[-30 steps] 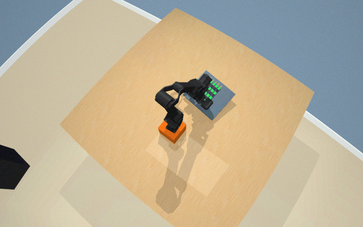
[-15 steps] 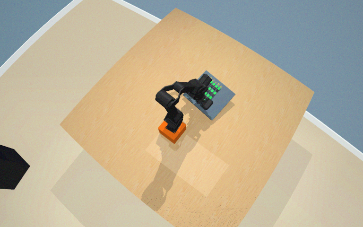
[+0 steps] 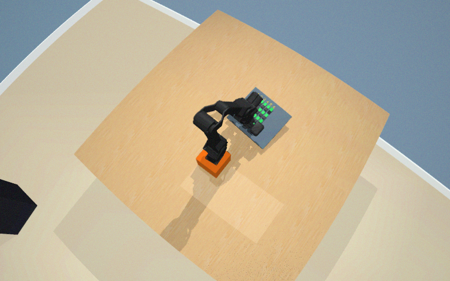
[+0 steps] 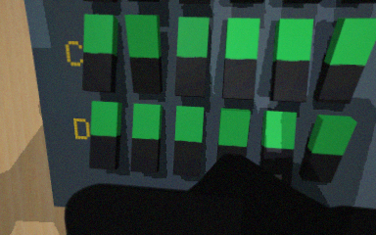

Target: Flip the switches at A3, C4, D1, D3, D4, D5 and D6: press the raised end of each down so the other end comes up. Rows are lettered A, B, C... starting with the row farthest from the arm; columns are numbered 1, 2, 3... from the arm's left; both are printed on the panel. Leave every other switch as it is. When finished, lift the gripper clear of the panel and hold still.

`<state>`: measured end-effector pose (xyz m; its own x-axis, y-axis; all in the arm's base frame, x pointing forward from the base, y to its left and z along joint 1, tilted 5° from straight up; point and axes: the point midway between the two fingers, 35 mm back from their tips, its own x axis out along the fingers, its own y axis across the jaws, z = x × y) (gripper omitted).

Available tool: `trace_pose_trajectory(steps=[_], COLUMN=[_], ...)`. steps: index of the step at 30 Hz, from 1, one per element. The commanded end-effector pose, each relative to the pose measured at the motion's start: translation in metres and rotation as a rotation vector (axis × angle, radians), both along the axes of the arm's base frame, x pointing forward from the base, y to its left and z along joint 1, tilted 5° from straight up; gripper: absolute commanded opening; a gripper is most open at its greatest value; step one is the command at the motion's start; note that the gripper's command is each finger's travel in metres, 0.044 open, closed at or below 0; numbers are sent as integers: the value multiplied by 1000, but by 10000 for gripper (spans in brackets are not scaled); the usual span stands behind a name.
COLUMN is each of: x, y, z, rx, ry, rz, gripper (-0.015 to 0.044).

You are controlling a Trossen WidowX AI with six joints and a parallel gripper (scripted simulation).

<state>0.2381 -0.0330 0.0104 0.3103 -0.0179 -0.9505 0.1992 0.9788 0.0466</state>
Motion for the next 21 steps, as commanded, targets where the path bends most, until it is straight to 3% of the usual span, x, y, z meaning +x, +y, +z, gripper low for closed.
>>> trace_pose_trajectory(steps=[1, 6, 11, 21], x=[0, 0, -16, -21], y=[0, 0, 1, -16], z=[-1, 2, 59, 60], rx=[1, 0, 5, 4], ry=[-1, -1, 24, 26], rz=[0, 0, 1, 1], gripper=[0, 0, 0, 0])
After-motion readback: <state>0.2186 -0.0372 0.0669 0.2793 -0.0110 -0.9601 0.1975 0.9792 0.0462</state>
